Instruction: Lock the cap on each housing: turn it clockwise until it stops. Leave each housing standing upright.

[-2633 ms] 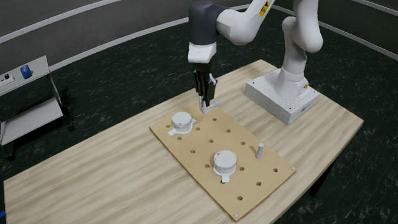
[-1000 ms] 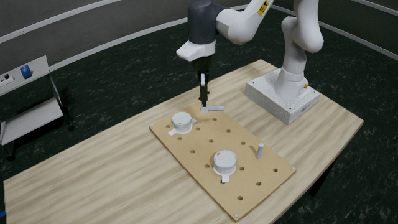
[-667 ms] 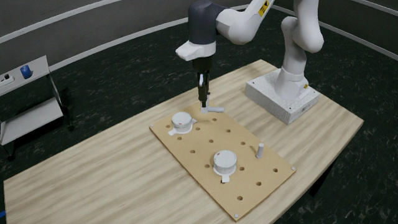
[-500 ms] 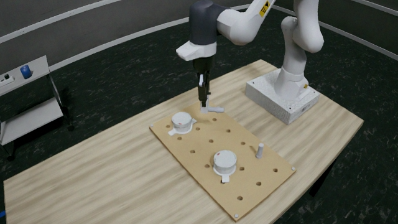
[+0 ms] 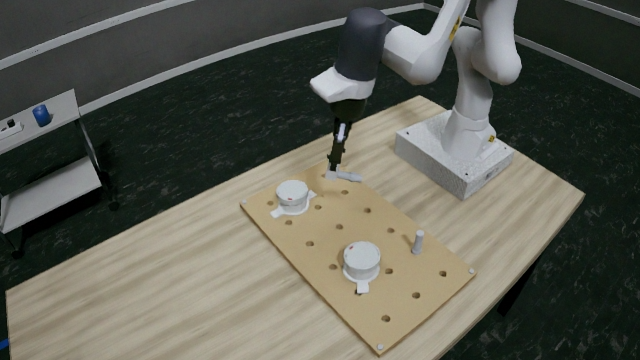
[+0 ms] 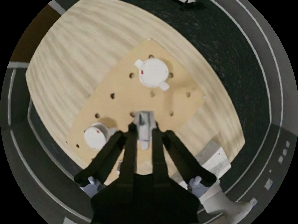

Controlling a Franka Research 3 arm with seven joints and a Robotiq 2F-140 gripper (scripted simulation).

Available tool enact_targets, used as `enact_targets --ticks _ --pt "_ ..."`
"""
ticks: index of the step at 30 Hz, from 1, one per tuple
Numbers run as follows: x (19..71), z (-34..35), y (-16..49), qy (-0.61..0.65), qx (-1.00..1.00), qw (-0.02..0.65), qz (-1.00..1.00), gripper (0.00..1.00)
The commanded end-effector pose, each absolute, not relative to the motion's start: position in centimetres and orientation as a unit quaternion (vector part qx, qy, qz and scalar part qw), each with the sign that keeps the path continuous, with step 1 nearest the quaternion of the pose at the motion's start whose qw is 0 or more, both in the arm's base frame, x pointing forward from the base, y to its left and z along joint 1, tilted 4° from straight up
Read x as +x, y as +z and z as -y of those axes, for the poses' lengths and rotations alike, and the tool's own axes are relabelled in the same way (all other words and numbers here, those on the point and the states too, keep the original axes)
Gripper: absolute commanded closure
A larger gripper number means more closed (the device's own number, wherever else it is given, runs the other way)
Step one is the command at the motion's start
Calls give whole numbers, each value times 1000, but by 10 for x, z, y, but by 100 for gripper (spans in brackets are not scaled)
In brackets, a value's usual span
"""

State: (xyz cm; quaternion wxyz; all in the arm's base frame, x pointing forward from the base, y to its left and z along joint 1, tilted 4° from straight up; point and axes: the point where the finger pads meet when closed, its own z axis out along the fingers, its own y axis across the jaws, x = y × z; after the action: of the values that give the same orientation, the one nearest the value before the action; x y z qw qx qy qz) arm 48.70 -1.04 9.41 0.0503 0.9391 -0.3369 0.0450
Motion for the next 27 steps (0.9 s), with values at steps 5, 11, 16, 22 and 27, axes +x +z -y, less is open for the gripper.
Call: enact_targets --ticks 5,11,16,22,27 --pt "504 6 101 112 917 57 380 90" --pt "503 6 101 118 915 62 380 90" --pt "502 10 100 153 908 89 380 90" --pt "503 11 101 201 898 110 376 90" --pt "504 7 101 248 889 117 368 90"
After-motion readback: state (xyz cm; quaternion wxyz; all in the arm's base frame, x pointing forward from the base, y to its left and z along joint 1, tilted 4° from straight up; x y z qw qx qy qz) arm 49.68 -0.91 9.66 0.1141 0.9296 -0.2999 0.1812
